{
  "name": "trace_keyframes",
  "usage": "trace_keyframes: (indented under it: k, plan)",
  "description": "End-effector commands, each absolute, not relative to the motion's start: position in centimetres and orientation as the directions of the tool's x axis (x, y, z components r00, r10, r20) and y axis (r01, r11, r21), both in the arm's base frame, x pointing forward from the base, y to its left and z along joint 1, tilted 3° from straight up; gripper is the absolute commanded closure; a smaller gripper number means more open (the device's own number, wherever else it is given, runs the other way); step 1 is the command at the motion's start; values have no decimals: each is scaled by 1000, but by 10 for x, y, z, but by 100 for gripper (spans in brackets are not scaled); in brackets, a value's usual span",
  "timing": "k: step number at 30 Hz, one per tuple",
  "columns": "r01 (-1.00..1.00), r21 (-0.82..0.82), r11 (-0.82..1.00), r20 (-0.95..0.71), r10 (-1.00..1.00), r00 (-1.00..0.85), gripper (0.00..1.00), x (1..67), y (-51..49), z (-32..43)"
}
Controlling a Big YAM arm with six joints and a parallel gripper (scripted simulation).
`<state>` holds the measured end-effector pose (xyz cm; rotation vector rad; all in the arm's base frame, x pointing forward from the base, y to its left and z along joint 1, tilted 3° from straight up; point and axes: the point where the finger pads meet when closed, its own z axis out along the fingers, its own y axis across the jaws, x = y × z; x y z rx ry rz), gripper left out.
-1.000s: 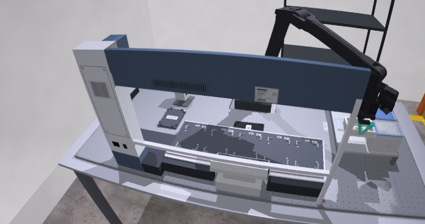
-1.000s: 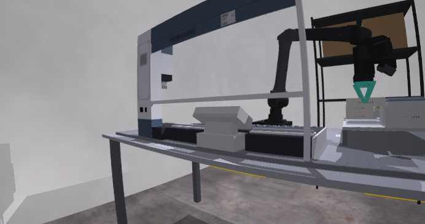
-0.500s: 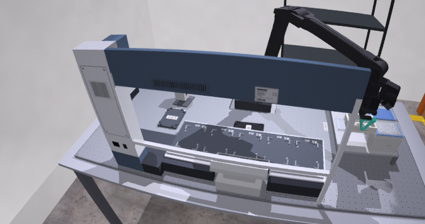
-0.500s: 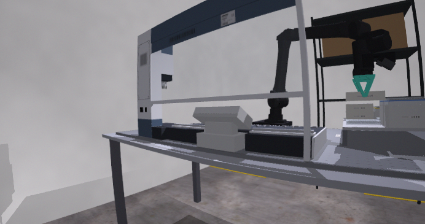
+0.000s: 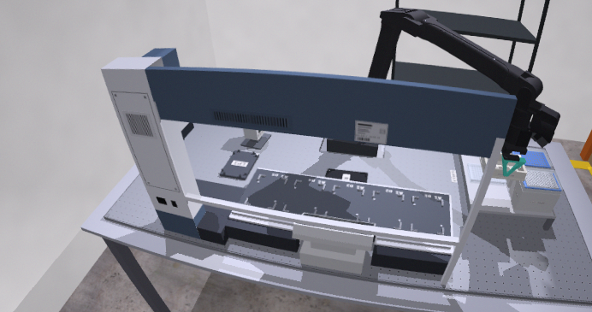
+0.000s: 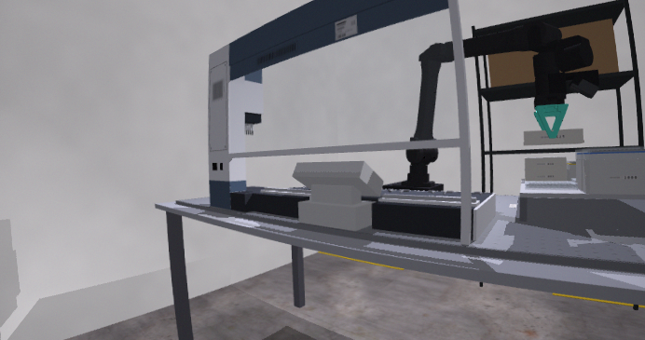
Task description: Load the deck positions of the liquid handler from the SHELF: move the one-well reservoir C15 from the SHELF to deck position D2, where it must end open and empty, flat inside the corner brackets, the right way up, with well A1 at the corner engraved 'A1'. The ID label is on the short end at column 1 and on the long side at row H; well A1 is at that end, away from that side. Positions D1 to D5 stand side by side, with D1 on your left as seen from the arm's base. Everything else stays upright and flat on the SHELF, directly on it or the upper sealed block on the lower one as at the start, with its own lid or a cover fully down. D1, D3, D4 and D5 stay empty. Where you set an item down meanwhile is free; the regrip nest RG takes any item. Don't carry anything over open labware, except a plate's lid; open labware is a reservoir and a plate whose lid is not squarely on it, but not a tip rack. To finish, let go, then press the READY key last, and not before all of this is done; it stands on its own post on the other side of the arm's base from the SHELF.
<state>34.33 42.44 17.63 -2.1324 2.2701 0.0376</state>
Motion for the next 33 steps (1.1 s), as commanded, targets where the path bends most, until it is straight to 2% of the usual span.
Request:
trace_keyframes:
  k: [1, 33]
  plan:
    - [-995, -62, 79, -120, -990, -71, 100, 357, 434, 232]
    - [-995, -55, 79, -110, -991, -72, 100, 354, 428, 244]
